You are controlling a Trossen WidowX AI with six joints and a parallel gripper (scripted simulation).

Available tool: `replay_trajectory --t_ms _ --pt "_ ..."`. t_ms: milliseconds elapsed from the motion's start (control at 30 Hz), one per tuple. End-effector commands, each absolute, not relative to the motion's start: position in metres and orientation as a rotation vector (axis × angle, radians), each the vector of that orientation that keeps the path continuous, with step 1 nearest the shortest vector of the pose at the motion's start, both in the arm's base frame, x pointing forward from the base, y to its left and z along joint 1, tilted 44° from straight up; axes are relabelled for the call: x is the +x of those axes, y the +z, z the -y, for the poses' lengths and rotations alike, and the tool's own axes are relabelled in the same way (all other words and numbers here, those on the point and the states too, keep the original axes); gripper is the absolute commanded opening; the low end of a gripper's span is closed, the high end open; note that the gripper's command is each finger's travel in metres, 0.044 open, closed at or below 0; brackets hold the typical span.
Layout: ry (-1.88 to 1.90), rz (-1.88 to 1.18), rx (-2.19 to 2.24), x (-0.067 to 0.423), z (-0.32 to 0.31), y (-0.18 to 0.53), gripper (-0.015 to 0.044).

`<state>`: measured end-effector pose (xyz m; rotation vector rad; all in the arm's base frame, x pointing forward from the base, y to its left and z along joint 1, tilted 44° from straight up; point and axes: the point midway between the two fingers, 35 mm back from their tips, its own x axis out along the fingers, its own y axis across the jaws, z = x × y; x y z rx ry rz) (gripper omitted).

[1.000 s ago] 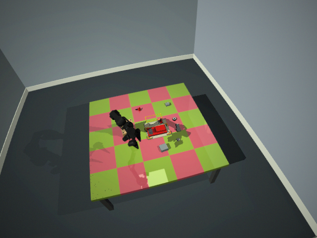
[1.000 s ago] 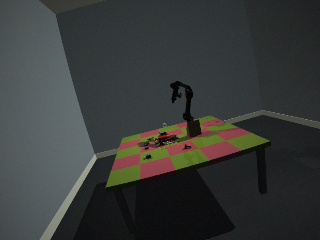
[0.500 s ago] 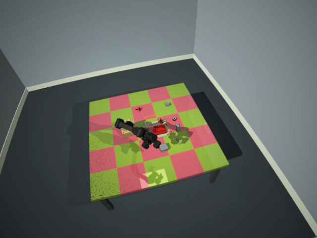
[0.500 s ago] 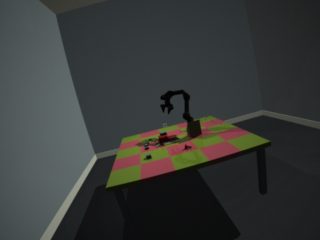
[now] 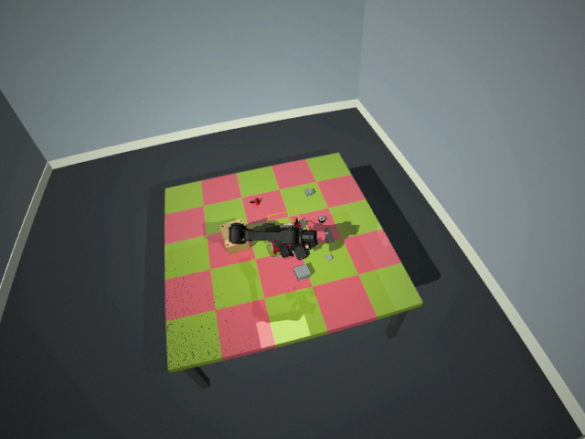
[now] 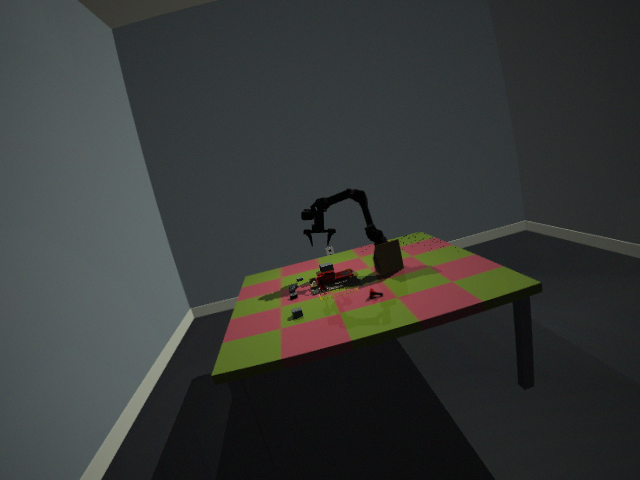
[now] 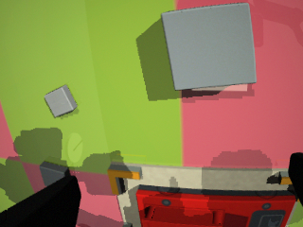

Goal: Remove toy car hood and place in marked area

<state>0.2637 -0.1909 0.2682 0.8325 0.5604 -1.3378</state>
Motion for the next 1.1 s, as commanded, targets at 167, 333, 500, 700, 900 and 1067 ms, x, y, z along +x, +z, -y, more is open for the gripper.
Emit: replay_trajectory --t_ms 167,333,500,700,900,1067 --pt "-1.129 -1.027 0.281 0.309 0.15 0.181 0.044" --pt "-0.945 -1.271 -0.092 0.318 0.118 0.13 0.044" --pt "-0.75 -1.46 -0.445 0.315 0.09 0.086 0.044" --pt "-0.742 -1.467 -0.459 0.316 0.088 0.084 0.044" --pt "-0.742 -1.467 -0.459 0.316 0.089 0.082 0.044" --pt "-0.742 -1.467 -0.459 0.316 0.092 0.08 0.044"
